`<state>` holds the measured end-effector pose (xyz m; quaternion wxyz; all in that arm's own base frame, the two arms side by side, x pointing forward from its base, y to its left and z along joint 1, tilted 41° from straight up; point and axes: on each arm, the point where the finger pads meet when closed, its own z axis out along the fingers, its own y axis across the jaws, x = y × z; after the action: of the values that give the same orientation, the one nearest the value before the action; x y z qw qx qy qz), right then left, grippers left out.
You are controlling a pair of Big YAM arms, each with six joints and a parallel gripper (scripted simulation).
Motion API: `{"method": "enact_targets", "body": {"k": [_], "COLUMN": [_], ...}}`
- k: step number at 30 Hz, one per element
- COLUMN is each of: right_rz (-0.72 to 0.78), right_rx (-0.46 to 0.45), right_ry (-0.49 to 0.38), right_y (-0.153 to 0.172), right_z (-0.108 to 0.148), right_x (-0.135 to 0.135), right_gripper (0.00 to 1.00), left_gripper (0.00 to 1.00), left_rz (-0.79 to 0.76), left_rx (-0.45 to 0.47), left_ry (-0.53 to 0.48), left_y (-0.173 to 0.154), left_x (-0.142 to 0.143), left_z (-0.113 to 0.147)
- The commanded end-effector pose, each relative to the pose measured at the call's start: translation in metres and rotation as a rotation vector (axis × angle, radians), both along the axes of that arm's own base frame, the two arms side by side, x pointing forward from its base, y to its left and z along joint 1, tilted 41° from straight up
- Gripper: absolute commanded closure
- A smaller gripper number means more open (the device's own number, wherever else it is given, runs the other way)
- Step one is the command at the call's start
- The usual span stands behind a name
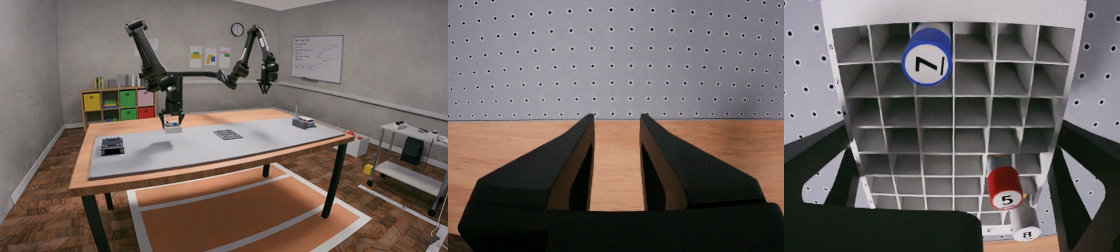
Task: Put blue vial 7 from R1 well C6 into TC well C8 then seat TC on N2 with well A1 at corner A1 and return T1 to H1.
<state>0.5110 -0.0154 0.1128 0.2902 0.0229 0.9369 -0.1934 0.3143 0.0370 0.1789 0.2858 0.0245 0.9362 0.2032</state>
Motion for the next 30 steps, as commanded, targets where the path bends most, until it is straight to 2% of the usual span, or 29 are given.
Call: {"method": "enact_targets", "body": {"k": [1,14,17,19,30], "right_rz": [0.015,0.014,0.032,0.013,0.017], "right_rx": [-0.004,-0.006,-0.006,-0.007,-0.008], "right_ry": [-0.027,-0.020,-0.020,-0.019,-0.017], "right_y": [-0.005,-0.025,-0.018,-0.031,-0.045], "right_z": [0.014,0.021,0.021,0.022,0.032], "right_x": [0.001,-0.004,-0.003,-0.005,-0.006], "right_gripper": [1.00,1.00,1.00,1.00,1.00], "left_gripper": [0.76,0.76,0.76,0.76,0.76], "left_rz": [0.010,0.010,0.010,0.010,0.010], "left_rx": [-0.005,-0.005,-0.005,-0.005,-0.005], "left_ry": [-0.022,-0.022,-0.022,-0.022,-0.022], "left_y": [0.000,0.000,0.000,0.000,0.000], "left_x": [0.004,0.004,0.004,0.004,0.004], "left_z": [0.010,0.010,0.010,0.010,0.010]}}
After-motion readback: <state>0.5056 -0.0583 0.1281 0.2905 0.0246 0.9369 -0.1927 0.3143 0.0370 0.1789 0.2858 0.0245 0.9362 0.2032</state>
